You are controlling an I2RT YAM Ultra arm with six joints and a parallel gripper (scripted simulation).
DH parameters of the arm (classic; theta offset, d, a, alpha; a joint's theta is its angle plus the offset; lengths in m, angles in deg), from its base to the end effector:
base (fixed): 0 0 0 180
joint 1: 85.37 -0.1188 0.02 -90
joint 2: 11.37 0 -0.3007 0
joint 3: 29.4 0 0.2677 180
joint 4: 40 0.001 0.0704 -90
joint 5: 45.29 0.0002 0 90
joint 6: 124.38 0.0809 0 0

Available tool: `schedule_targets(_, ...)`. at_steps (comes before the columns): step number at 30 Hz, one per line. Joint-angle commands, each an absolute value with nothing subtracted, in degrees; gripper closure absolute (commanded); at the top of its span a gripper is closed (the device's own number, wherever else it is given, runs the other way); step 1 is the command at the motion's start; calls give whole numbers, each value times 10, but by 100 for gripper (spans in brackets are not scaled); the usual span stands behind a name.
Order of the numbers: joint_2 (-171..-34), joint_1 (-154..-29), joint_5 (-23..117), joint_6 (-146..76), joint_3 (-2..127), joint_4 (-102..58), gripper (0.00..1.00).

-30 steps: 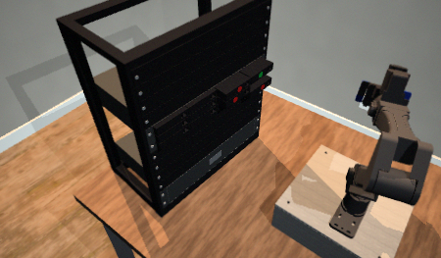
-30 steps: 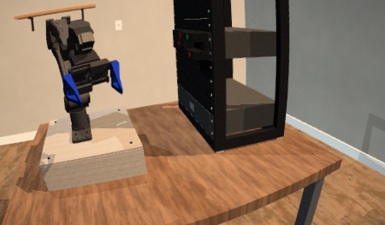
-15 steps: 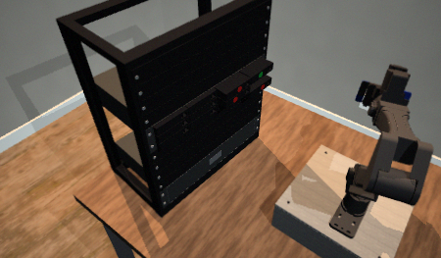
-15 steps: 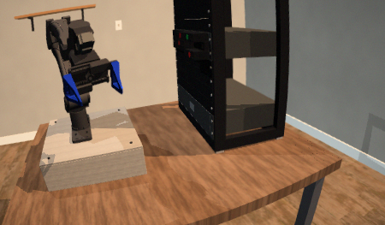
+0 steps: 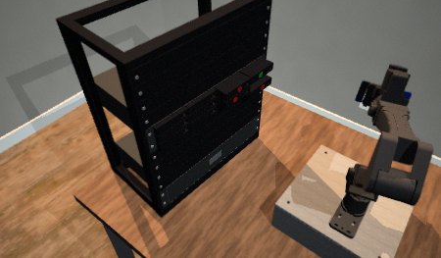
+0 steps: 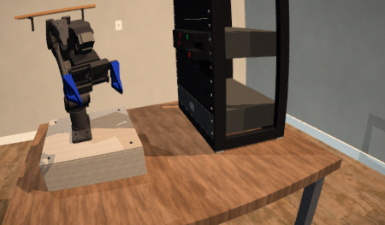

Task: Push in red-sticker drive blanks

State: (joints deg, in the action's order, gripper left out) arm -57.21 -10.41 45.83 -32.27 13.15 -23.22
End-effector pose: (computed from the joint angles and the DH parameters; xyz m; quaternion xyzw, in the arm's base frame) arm 0.0565 -0.2124 0.2671 0.5149 0.6375 -0.3467 0.4563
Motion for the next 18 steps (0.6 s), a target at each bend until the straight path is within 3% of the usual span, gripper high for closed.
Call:
schedule_targets(1, -571, -104, 458, -323, 135, -235, 0)
schedule_targets(18, -552, -136, 467, -295, 119, -229, 0)
